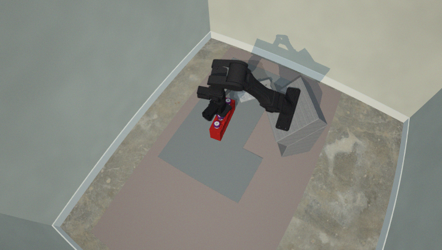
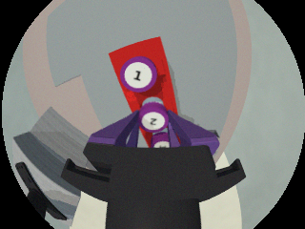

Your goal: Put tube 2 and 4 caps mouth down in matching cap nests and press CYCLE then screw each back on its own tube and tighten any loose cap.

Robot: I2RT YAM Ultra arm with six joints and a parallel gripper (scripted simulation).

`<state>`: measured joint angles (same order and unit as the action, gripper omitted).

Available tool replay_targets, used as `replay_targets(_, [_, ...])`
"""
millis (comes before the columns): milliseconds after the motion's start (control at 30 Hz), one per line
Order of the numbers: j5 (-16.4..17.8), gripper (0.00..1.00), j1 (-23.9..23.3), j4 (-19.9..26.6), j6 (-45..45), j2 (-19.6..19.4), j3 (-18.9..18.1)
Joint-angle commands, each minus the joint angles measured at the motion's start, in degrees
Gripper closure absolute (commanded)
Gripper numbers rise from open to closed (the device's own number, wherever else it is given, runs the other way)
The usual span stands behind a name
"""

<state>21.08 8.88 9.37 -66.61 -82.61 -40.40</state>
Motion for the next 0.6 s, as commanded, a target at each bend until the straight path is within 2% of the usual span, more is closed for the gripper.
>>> replay_targets(0, [0.0, 1.00, -0.2, 0.0, -14.8, 0.4, -0.1])
replay_targets(67, [0.0, 1.00, -0.2, 0.0, -20.5, 0.4, -0.1])
replay_targets(133, [0.0, 1.00, -0.2, 0.0, -20.5, 0.4, -0.1])
replay_targets(200, [0.0, 1.00, -0.2, 0.0, -24.8, 0.5, -0.1])
replay_targets(400, [0.0, 1.00, -0.2, 0.0, -24.8, 0.5, -0.1])
replay_targets(433, [0.0, 0.51, -0.2, 0.0, -24.8, 0.5, -0.1])
replay_targets(567, [0.0, 0.51, -0.2, 0.0, -24.8, 0.5, -0.1])
